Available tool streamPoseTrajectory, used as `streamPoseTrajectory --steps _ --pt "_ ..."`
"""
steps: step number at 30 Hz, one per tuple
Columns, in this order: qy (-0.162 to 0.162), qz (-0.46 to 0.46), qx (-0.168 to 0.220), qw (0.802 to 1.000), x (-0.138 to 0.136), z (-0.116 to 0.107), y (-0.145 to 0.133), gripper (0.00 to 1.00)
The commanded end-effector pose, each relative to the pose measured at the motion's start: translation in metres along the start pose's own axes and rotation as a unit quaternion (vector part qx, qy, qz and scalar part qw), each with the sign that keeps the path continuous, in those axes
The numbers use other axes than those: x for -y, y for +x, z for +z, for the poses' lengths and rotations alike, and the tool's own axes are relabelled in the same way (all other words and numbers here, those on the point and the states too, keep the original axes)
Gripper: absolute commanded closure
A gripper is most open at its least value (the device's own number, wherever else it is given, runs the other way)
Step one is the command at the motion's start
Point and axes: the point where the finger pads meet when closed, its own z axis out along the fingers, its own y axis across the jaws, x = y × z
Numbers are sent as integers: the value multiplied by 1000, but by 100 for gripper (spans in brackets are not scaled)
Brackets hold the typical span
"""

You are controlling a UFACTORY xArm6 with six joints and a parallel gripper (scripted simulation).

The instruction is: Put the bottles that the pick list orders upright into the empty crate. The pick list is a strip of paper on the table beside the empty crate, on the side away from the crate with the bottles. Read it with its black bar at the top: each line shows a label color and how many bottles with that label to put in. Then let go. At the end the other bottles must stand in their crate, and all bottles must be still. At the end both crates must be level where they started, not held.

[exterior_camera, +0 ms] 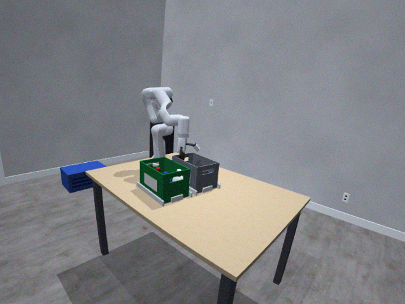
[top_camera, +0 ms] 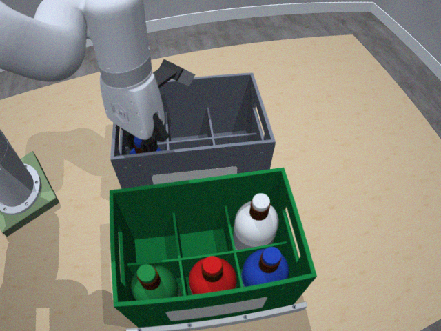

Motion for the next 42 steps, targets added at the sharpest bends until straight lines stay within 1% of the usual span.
streamPoseTrajectory --steps 1,31,32,42 --pt "-1 0 -2 1000 -1 -1 1 100" --pt "-1 0 -2 1000 -1 -1 1 100" --pt "-1 0 -2 1000 -1 2 1 35" --pt "-1 0 -2 1000 -1 2 1 35"
